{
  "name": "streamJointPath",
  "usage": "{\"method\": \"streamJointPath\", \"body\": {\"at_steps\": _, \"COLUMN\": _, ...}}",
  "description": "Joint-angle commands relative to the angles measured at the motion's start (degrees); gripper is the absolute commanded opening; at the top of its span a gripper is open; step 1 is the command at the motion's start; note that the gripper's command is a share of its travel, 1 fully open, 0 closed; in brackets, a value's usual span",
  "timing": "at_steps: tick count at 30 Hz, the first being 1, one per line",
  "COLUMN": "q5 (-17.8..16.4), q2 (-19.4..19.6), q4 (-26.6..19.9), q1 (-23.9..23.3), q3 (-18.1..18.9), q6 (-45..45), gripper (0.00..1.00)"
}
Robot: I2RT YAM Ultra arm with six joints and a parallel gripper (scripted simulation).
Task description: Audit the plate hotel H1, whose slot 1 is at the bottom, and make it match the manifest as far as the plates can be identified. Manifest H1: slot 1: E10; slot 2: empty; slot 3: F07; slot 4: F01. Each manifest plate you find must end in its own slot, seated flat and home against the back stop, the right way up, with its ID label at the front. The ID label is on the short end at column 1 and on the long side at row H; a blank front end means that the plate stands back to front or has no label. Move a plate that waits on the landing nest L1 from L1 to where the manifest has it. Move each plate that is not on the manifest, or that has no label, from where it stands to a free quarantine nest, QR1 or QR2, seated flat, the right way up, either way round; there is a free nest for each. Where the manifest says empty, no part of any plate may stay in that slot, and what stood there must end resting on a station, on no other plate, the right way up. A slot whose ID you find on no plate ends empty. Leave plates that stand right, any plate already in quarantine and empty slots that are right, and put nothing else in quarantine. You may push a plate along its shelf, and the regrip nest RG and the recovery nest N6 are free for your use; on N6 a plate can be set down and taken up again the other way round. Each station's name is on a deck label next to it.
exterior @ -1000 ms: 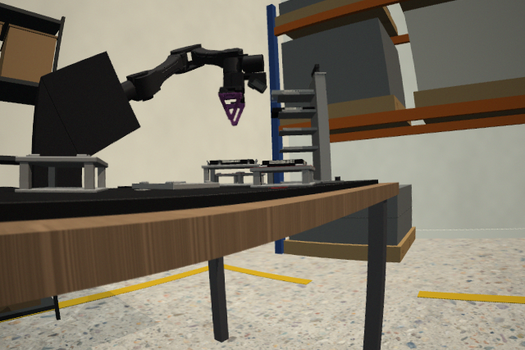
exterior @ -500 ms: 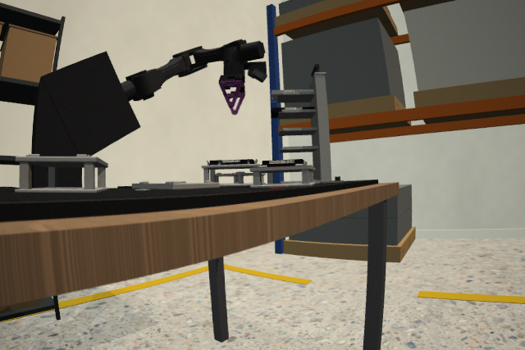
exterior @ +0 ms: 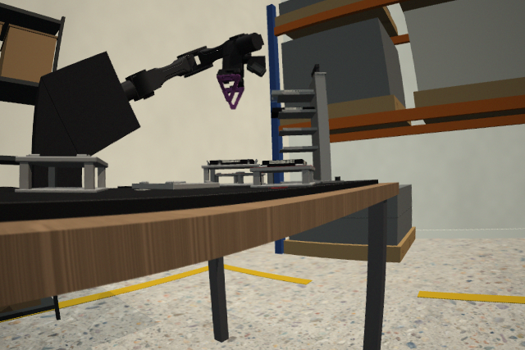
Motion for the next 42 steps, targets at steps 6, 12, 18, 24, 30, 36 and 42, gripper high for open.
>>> {"method": "streamJointPath", "body": {"at_steps": 6, "q5": -0.80, "q2": 3.33, "q4": -1.02, "q1": -3.46, "q3": -0.33, "q6": -6.71, "gripper": 1.00}}
{"method": "streamJointPath", "body": {"at_steps": 12, "q5": -0.91, "q2": 6.86, "q4": -0.91, "q1": -5.64, "q3": -0.50, "q6": -10.89, "gripper": 1.00}}
{"method": "streamJointPath", "body": {"at_steps": 18, "q5": -1.58, "q2": 8.47, "q4": 0.46, "q1": -7.25, "q3": -1.60, "q6": -12.85, "gripper": 1.00}}
{"method": "streamJointPath", "body": {"at_steps": 24, "q5": -5.64, "q2": 7.63, "q4": 8.00, "q1": -10.92, "q3": -8.15, "q6": -12.98, "gripper": 1.00}}
{"method": "streamJointPath", "body": {"at_steps": 30, "q5": -9.78, "q2": 7.27, "q4": 16.97, "q1": -14.17, "q3": -14.55, "q6": -11.66, "gripper": 1.00}}
{"method": "streamJointPath", "body": {"at_steps": 36, "q5": -12.54, "q2": 7.28, "q4": 24.11, "q1": -16.14, "q3": -18.83, "q6": -9.68, "gripper": 1.00}}
{"method": "streamJointPath", "body": {"at_steps": 42, "q5": -16.56, "q2": 7.41, "q4": 38.21, "q1": -18.71, "q3": -25.68, "q6": -3.65, "gripper": 1.00}}
